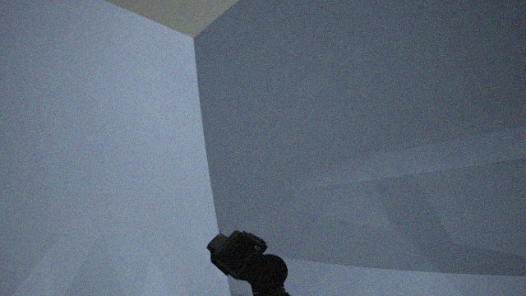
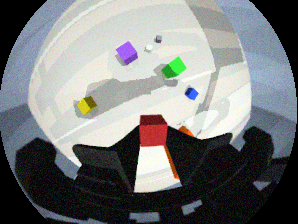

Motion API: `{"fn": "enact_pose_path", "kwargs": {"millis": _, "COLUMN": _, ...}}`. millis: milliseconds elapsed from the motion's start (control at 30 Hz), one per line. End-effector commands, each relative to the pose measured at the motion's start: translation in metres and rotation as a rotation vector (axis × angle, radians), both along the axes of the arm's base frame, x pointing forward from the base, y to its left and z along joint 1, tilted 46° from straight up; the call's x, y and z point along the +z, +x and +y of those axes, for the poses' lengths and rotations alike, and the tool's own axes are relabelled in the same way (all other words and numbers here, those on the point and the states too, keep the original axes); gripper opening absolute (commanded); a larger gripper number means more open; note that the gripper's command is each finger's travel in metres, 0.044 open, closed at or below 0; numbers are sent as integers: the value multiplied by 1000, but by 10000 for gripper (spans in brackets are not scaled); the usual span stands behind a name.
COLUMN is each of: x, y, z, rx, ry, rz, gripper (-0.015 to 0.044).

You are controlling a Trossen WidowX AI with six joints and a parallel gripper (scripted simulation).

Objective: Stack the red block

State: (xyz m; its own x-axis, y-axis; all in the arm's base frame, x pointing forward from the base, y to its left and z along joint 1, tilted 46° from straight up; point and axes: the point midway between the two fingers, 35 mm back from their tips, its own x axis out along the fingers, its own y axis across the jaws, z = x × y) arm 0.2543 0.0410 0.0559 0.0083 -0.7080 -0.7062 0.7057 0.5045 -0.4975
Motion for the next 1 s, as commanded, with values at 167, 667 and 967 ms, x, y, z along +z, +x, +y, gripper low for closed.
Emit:
{"fn": "enact_pose_path", "kwargs": {"millis": 167, "x": 43, "y": 19, "z": -36, "rx": 2, "ry": 10, "rz": -22, "gripper": 0}}
{"fn": "enact_pose_path", "kwargs": {"millis": 667, "x": 78, "y": 25, "z": -89, "rx": -4, "ry": -9, "rz": -26, "gripper": 0}}
{"fn": "enact_pose_path", "kwargs": {"millis": 967, "x": 62, "y": 28, "z": -105, "rx": -4, "ry": -10, "rz": -26, "gripper": 0}}
